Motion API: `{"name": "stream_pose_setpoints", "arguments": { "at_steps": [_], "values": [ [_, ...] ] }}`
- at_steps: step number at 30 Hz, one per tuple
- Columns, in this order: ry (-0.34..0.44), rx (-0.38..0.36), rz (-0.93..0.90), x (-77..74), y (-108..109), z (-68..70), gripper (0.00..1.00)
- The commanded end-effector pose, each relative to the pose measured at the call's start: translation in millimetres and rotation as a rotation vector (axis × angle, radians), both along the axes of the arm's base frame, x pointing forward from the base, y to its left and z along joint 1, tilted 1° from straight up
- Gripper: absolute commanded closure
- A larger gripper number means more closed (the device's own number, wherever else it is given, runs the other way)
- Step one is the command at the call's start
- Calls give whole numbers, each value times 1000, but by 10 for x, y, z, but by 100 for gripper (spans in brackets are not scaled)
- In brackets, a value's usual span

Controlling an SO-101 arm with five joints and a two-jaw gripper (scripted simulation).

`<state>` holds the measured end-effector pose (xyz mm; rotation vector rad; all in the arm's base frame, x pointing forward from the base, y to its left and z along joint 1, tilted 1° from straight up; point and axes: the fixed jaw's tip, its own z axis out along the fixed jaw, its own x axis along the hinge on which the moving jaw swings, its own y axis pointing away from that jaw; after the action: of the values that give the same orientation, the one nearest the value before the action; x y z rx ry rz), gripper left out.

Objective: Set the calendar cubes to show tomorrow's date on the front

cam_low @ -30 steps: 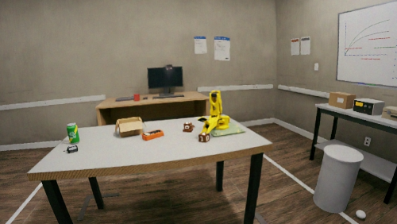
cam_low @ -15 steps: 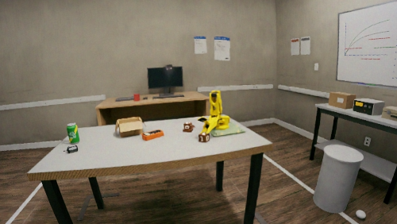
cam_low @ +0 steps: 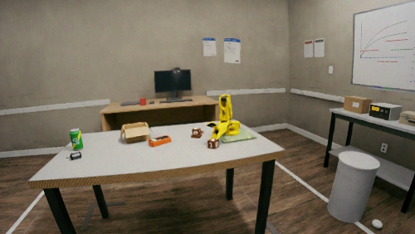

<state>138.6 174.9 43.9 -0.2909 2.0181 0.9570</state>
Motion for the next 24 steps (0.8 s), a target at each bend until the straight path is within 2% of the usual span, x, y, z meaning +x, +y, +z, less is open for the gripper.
{"name": "stream_pose_setpoints", "arguments": {
  "at_steps": [1,3,10,24],
  "values": [
    [84,268,-25,-1,17,691,65],
    [69,273,-18,0,14,760,65],
    [39,279,-4,-8,-11,759,65],
    [35,280,-3,-9,-14,759,65]
  ]
}}
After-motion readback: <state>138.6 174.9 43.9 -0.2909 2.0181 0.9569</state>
